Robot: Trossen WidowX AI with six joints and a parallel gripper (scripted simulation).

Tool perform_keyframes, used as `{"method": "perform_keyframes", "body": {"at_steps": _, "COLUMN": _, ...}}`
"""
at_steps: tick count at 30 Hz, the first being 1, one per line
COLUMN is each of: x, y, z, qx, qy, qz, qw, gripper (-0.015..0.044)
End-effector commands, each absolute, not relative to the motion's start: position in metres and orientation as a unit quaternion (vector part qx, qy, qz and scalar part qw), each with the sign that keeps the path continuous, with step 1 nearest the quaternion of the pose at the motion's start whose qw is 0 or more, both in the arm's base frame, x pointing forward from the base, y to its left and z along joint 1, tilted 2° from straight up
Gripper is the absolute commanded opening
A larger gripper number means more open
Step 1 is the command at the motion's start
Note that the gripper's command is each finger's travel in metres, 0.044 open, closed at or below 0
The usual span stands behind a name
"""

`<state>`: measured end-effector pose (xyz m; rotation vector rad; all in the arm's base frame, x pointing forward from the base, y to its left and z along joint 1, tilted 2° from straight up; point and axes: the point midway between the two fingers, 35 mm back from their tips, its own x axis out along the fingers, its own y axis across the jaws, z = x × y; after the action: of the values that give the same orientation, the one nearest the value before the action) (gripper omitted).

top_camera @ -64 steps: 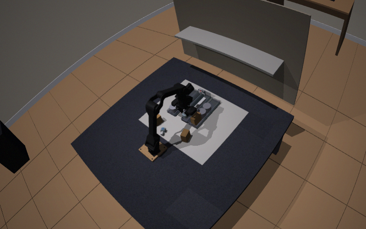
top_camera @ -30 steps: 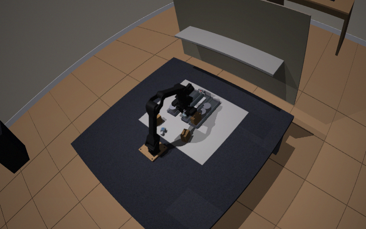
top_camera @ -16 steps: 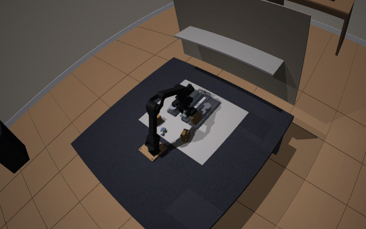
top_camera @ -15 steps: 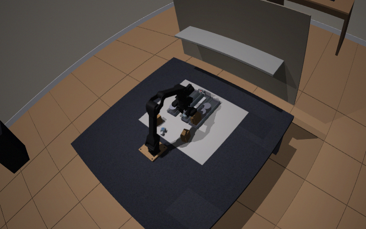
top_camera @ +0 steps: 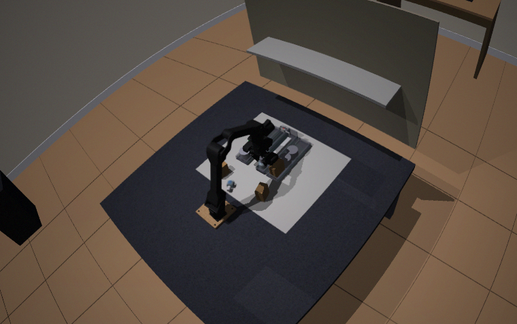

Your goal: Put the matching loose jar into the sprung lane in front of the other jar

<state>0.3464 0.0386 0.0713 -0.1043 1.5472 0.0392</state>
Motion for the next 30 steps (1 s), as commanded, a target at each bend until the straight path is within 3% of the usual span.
{"method": "perform_keyframes", "body": {"at_steps": 1, "x": 0.3510, "y": 0.0398, "z": 0.0706, "qx": -0.046, "qy": 0.691, "qz": 0.021, "qw": 0.721, "gripper": 0.0000}}
{"method": "perform_keyframes", "body": {"at_steps": 30, "x": 0.3488, "y": 0.0393, "z": 0.0629, "qx": -0.046, "qy": 0.691, "qz": 0.021, "qw": 0.721, "gripper": 0.0000}}
